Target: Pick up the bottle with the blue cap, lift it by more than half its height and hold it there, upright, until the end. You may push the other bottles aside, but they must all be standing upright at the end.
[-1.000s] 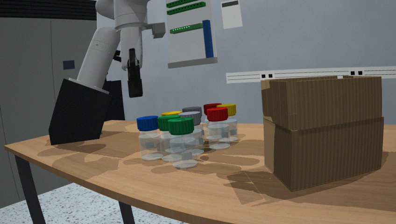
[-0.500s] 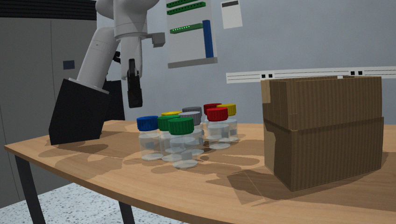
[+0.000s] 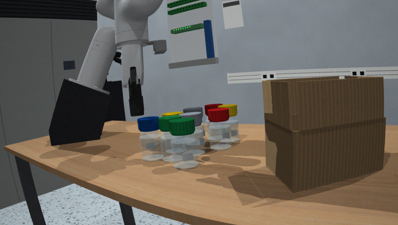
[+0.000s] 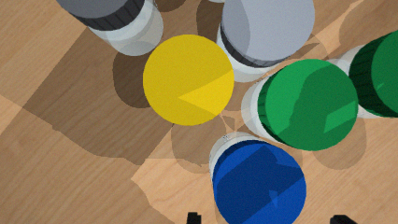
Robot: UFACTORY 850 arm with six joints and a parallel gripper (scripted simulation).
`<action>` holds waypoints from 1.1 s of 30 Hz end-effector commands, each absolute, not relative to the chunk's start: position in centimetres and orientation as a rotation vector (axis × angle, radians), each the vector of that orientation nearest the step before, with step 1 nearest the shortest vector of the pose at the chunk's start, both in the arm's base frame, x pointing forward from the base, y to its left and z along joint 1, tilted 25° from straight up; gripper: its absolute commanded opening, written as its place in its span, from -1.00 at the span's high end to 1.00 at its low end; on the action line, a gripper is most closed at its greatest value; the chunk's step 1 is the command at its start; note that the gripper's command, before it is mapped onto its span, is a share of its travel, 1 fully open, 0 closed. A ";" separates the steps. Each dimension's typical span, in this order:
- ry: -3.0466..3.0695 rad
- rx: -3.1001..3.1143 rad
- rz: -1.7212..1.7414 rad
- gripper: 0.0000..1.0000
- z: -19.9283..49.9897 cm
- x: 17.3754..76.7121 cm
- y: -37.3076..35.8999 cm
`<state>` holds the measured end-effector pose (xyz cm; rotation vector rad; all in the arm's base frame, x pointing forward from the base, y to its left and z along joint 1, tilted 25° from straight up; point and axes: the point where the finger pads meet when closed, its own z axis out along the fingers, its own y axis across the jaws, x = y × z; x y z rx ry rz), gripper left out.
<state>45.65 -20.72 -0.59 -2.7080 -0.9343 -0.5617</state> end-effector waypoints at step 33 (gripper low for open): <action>-0.935 -2.710 -0.564 -0.58 -7.1 47.8 -18.5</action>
